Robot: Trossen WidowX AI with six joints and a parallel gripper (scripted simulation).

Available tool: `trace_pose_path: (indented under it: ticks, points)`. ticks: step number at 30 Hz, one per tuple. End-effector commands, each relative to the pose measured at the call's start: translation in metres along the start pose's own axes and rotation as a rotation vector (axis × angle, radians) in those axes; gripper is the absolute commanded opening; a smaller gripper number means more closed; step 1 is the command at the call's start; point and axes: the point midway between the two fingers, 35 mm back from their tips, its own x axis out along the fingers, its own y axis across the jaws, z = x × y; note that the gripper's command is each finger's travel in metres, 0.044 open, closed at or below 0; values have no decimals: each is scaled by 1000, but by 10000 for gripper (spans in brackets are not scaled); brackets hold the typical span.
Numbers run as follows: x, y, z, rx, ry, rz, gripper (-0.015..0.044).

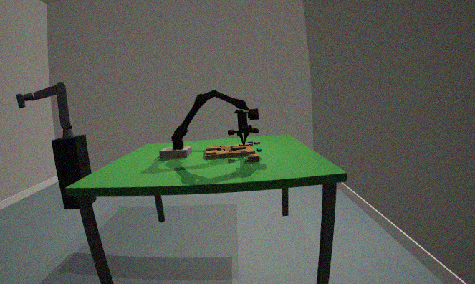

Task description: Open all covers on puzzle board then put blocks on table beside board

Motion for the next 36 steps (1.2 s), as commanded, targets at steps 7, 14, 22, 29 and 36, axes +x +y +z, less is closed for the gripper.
trace_pose_path:
  ticks: [7, 14, 22, 29, 36]
  points:
    - [-16, 1, -1, 5, -2, 6, 0]
    - [-25, 1, -1, 5, -2, 6, 0]
    - [-30, -16, -2, -234, 0, -1, 0]
    - [-41, -50, -5, -709, 1, -3, 0]
    - [-47, -88, -8, -1195, 3, -5, 0]
